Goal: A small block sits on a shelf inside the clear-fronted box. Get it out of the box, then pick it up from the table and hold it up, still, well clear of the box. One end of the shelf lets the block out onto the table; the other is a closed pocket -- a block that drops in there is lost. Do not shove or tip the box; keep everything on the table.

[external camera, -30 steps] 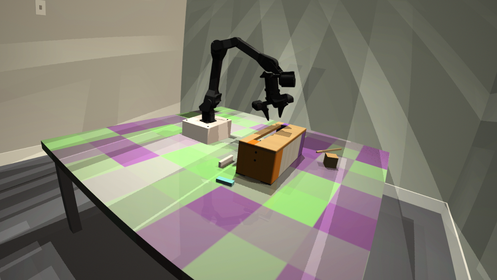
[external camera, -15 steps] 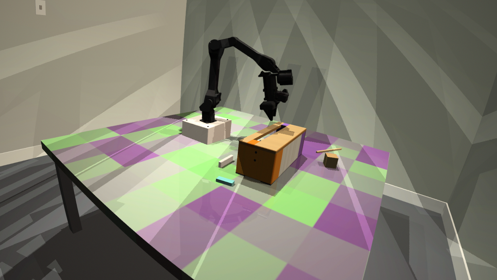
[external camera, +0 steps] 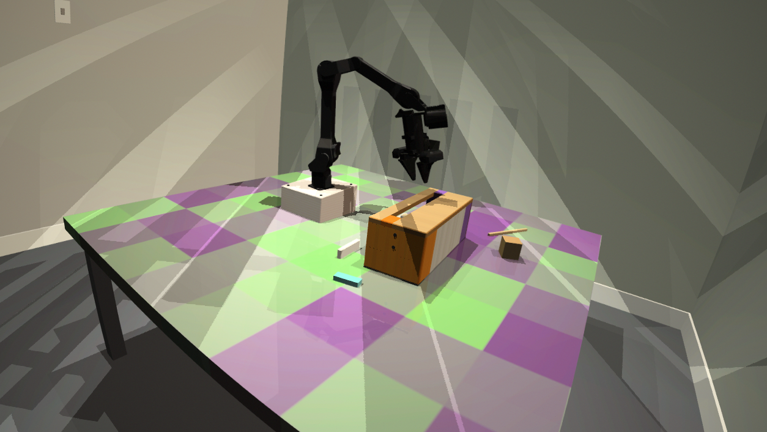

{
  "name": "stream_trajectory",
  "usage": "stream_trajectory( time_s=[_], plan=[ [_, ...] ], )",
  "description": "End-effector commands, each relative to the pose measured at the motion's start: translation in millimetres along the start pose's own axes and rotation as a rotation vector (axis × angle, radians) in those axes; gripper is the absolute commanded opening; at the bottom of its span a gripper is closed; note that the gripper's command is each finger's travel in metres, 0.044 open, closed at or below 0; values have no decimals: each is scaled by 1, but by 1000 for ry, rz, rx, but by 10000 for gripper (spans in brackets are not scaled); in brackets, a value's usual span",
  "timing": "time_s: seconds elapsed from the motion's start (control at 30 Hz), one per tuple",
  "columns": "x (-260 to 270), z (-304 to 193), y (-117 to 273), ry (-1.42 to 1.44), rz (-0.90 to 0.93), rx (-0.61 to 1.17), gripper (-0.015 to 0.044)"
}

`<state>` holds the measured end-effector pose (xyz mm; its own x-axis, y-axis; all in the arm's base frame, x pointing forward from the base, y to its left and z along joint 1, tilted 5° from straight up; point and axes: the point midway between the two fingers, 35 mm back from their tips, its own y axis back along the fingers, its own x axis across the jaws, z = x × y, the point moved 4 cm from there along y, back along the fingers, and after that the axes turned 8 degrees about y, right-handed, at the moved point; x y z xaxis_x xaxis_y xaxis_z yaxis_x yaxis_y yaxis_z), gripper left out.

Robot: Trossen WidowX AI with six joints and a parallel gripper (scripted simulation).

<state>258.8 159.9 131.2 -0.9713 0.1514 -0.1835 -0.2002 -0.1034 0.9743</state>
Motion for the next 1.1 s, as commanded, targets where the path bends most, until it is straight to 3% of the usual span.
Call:
stream_trajectory(
  time_s=[0.0, 0.7, 1.07],
  plan=[
    [14, 3, 6, 917, -91, 71, 285],
    [30, 5, 10, 2104, -98, 251, 285],
    [30, 5, 10, 2116, -97, 253, 285]
  ],
)
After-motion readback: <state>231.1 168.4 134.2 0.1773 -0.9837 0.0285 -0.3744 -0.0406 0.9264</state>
